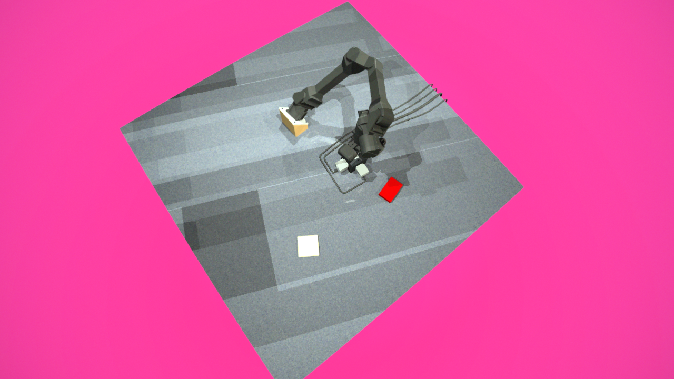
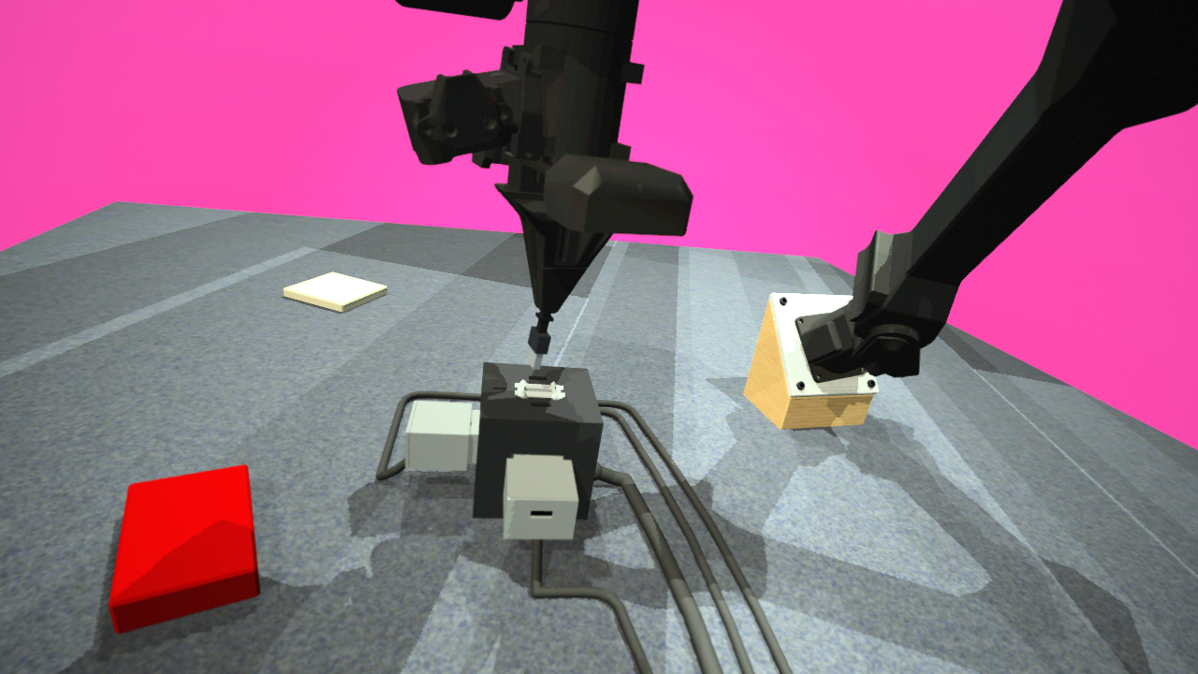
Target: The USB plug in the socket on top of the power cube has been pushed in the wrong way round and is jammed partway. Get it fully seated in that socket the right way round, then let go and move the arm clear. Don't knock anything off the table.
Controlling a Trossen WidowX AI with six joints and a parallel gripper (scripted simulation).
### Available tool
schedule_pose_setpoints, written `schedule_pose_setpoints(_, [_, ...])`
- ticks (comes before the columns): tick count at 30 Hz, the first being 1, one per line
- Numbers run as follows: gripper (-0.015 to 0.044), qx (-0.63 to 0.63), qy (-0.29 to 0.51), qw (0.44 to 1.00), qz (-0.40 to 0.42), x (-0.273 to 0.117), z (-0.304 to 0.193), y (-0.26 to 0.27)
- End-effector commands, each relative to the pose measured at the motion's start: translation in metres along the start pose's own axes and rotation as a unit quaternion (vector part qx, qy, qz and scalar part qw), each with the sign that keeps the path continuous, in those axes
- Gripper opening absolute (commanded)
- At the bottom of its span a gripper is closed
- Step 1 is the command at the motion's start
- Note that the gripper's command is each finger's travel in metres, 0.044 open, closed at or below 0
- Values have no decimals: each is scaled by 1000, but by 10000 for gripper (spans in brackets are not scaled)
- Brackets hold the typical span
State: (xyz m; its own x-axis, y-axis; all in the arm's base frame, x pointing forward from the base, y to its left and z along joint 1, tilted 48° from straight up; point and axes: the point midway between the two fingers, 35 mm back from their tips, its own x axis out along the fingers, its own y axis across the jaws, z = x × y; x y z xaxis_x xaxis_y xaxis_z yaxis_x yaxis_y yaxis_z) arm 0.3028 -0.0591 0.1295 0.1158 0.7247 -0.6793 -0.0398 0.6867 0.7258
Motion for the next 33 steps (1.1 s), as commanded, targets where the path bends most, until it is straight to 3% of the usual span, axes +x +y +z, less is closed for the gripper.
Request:
schedule_pose_setpoints(1, [0, -62, 0, 998, 0, 0, 0, 0])
schedule_pose_setpoints(17, [0, -268, 0, 963, 0, 0, 0, 0])
schedule_pose_setpoints(33, [0, -463, 0, 887, 0, 0, 0, 0])
